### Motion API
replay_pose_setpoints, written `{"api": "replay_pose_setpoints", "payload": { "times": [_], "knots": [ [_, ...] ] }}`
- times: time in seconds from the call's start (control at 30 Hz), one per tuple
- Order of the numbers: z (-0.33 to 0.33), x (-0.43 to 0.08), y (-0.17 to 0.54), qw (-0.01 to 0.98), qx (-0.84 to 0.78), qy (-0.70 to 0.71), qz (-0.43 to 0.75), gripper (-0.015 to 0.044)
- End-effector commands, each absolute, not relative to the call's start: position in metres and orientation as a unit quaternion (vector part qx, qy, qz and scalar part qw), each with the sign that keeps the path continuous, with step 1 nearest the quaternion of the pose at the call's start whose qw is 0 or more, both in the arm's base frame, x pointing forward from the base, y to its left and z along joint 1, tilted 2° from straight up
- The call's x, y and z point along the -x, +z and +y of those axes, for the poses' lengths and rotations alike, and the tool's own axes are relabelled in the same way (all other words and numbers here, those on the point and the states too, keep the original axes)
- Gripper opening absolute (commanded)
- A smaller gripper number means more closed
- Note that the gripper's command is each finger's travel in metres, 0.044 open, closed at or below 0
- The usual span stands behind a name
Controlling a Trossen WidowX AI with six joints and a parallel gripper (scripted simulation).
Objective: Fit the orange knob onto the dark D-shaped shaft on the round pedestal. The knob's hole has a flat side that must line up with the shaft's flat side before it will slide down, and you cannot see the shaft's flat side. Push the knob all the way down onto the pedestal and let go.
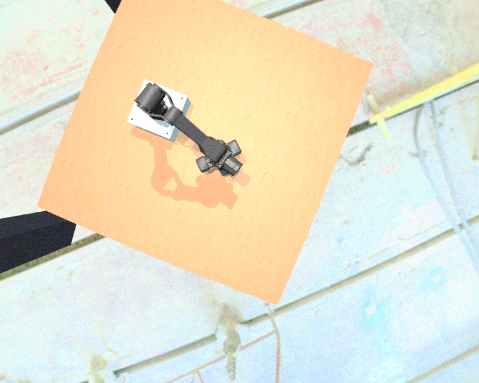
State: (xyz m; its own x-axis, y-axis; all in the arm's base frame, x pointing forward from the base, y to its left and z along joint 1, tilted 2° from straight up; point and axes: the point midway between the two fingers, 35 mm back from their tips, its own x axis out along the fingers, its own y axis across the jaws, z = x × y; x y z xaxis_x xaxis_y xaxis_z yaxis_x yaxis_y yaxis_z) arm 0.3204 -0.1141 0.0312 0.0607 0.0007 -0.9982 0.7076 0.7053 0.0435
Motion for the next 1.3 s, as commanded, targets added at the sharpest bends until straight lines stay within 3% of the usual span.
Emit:
{"api": "replay_pose_setpoints", "payload": {
  "times": [0.0,1.27],
  "knots": [
    [-0.1143,-0.3208,0.0303,0.667,-0.293,-0.276,0.627,0.0000],
    [-0.1149,-0.3239,0.0345,0.664,-0.301,-0.283,0.623,0.0000]
  ]
}}
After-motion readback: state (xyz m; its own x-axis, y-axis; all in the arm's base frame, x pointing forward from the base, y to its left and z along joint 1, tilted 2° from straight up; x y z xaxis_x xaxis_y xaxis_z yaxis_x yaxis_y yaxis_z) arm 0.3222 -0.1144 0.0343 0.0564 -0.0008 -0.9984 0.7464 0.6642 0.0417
